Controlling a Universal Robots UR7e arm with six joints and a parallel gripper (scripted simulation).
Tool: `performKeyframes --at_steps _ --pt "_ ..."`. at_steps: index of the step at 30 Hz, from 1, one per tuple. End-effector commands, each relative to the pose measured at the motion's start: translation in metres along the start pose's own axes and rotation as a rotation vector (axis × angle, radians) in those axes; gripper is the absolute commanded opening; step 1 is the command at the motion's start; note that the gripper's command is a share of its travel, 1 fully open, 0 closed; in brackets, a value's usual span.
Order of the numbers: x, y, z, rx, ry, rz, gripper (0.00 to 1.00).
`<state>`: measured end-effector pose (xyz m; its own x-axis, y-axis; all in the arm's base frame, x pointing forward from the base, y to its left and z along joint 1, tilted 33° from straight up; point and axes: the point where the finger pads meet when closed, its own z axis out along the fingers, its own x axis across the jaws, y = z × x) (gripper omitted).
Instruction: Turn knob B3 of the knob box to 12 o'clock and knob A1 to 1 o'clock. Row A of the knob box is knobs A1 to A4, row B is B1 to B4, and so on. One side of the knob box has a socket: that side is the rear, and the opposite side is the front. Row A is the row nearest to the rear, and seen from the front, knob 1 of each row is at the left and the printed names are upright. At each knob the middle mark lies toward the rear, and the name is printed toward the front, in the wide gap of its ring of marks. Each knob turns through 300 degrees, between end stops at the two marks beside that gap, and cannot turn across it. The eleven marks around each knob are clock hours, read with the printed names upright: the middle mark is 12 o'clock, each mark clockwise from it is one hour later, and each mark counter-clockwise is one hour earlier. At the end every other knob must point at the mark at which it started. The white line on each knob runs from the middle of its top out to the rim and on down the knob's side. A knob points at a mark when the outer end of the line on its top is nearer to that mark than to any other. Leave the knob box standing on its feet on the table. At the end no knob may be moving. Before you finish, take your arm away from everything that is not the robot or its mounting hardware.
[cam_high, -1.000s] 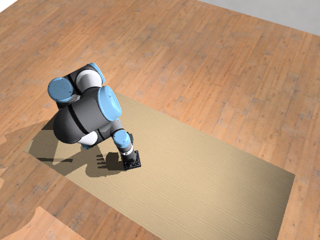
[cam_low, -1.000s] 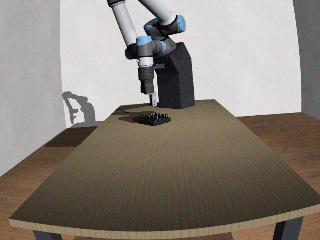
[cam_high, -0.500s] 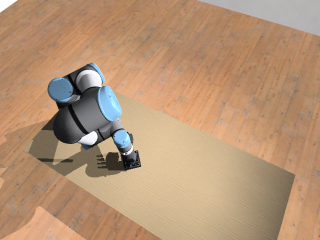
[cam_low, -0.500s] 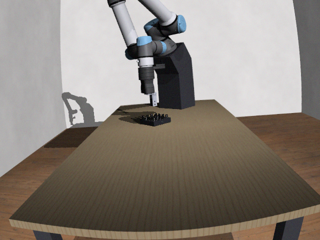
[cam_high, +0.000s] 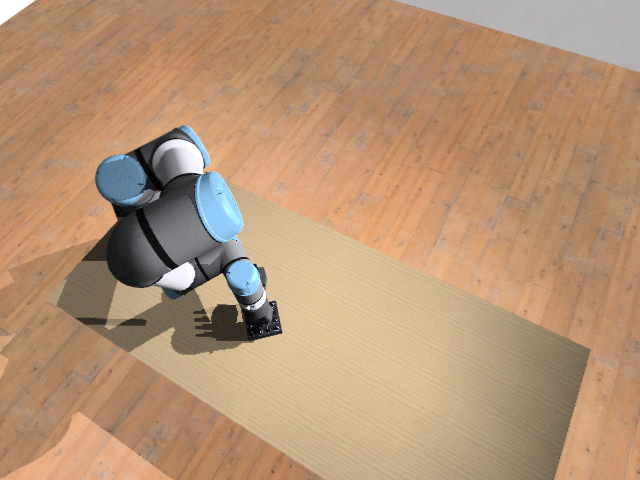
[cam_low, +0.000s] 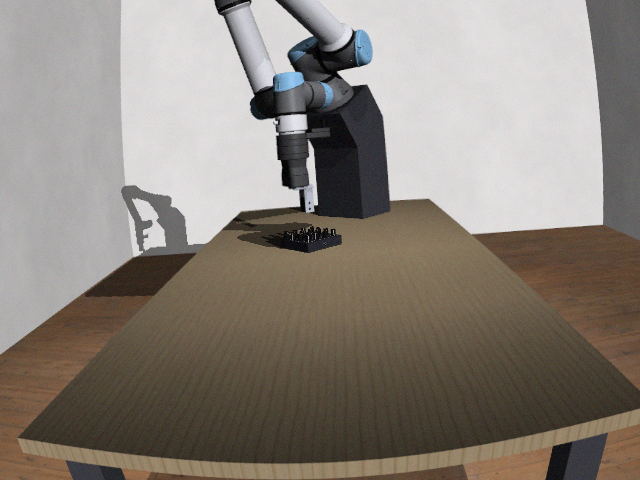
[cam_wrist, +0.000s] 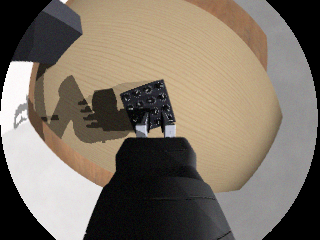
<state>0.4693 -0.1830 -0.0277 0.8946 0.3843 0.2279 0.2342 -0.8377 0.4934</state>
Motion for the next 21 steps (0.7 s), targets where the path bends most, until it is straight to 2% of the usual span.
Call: performKeyframes --at_steps 1,21 --pt "0.0003 0.0003 -0.0003 -0.001 0.001 0.000 0.46" --pt "0.0002 0.0003 0.0073 -0.001 0.001 0.000 0.46"
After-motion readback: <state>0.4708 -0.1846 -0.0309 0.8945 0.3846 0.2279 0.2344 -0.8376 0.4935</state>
